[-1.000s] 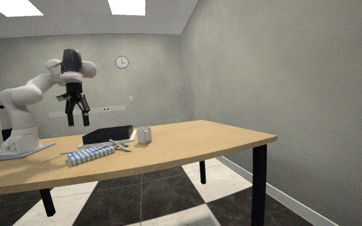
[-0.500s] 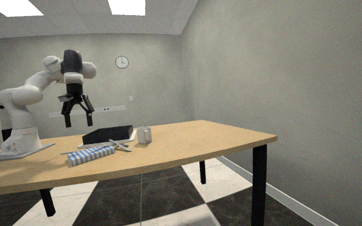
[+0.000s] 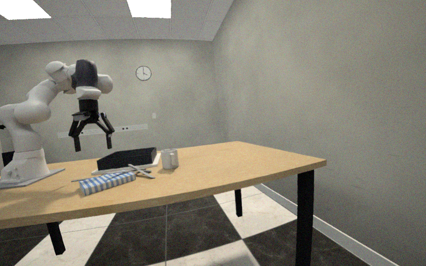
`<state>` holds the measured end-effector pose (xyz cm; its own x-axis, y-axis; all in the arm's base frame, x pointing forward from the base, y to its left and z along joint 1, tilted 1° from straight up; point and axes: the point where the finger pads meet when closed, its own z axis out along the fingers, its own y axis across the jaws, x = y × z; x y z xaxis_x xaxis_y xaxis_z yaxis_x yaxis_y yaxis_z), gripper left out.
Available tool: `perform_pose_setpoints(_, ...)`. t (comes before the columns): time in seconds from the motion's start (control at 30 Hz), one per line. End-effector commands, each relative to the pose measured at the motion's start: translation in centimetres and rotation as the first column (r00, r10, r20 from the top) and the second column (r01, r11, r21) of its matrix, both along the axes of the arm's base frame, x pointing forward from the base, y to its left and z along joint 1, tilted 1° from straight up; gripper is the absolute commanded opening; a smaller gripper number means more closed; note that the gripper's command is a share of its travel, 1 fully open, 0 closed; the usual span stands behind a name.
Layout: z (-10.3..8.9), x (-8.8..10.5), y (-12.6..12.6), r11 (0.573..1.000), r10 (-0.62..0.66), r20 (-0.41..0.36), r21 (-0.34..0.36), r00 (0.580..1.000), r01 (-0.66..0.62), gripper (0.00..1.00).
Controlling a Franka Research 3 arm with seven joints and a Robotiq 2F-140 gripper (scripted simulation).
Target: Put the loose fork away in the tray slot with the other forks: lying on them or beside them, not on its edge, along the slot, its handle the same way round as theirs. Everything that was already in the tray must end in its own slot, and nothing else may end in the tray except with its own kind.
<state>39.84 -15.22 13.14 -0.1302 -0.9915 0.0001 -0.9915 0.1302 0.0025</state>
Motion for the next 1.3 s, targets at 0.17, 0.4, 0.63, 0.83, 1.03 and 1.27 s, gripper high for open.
perform_pose_setpoints(0.17, -0.1, 0.2, -0.6, 0.968, 0.250, 0.007, -0.014, 0.968, -0.250, 1.00)
perform_pose_setpoints(0.4, -0.3, 0.3, -0.5, 0.929, 0.371, 0.006, -0.014, 0.929, -0.371, 1.00)
perform_pose_setpoints(0.63, -0.5, 0.4, -0.5, 0.877, 0.481, 0.004, -0.014, 0.877, -0.480, 1.00)
perform_pose_setpoints(0.83, -0.6, 0.5, -0.5, 0.818, 0.575, 0.002, -0.014, 0.818, -0.575, 1.00)
perform_pose_setpoints(1.03, -0.8, 0.6, -0.5, 0.748, 0.663, 0.001, -0.014, 0.749, -0.663, 1.00)
perform_pose_setpoints(1.27, -1.0, 0.7, -0.5, 0.661, 0.751, -0.001, -0.014, 0.661, -0.751, 1.00)
